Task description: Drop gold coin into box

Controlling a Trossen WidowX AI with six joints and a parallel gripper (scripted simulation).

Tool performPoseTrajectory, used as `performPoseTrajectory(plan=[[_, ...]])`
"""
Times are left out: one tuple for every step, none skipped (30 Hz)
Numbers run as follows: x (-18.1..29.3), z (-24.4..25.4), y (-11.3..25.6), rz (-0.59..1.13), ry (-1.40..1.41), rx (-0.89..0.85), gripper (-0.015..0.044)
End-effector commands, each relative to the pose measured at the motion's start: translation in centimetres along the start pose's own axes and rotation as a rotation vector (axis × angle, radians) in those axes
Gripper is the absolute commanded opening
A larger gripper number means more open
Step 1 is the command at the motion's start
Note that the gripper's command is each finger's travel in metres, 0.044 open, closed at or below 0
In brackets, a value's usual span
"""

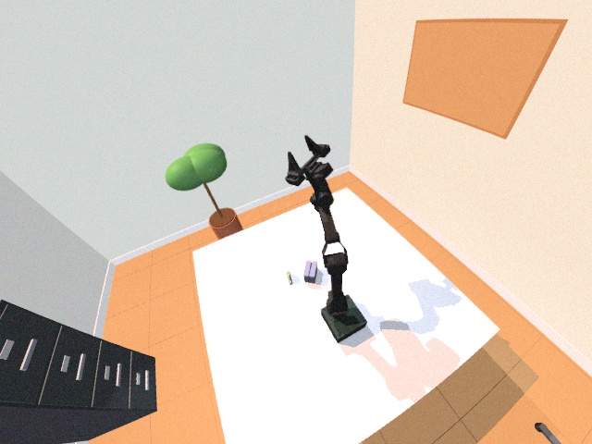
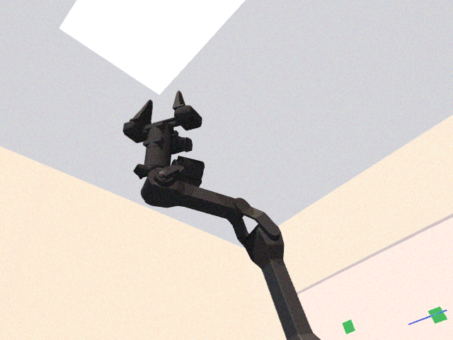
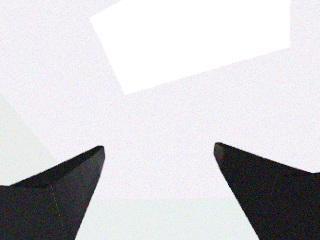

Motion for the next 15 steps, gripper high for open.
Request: performPoseTrajectory(plan=[[0.2, 0.0, 0.0, 0.008, -0.005, 0.004, 0.0374], [0.9, -0.1, 0.1, 0.031, -0.019, 0.018, 0.0348], [2.0, -0.2, 0.3, 0.070, -0.042, 0.039, 0.0321], [3.3, -0.3, 0.5, 0.119, -0.071, 0.065, 0.0295], [4.7, -0.3, 0.8, 0.168, -0.099, 0.090, 0.0269], [6.0, -0.3, 1.2, 0.217, -0.126, 0.114, 0.0243], [7.4, -0.2, 1.6, 0.268, -0.153, 0.137, 0.0216], [8.7, 0.0, 2.1, 0.318, -0.180, 0.159, 0.0190], [10.1, 0.2, 2.6, 0.370, -0.206, 0.180, 0.0164], [11.4, 0.5, 3.2, 0.422, -0.231, 0.201, 0.0161], [12.7, 0.8, 3.9, 0.474, -0.258, 0.220, 0.0161], [14.0, 1.3, 4.6, 0.527, -0.284, 0.239, 0.0161], [15.3, 1.7, 5.3, 0.580, -0.309, 0.257, 0.0161], [16.5, 2.3, 6.1, 0.635, -0.334, 0.273, 0.0161], [17.7, 2.9, 7.0, 0.689, -0.358, 0.289, 0.0161]])
Point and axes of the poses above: the point midway between the two fingers, 35 mm back from their tips, its own y axis back along the fingers, its own z axis across the jaws, x = y × z, the point moved 2 cm from there along y, back along the fingers, and after that the axes turned 14 degrees about y, right-handed, at the moved point
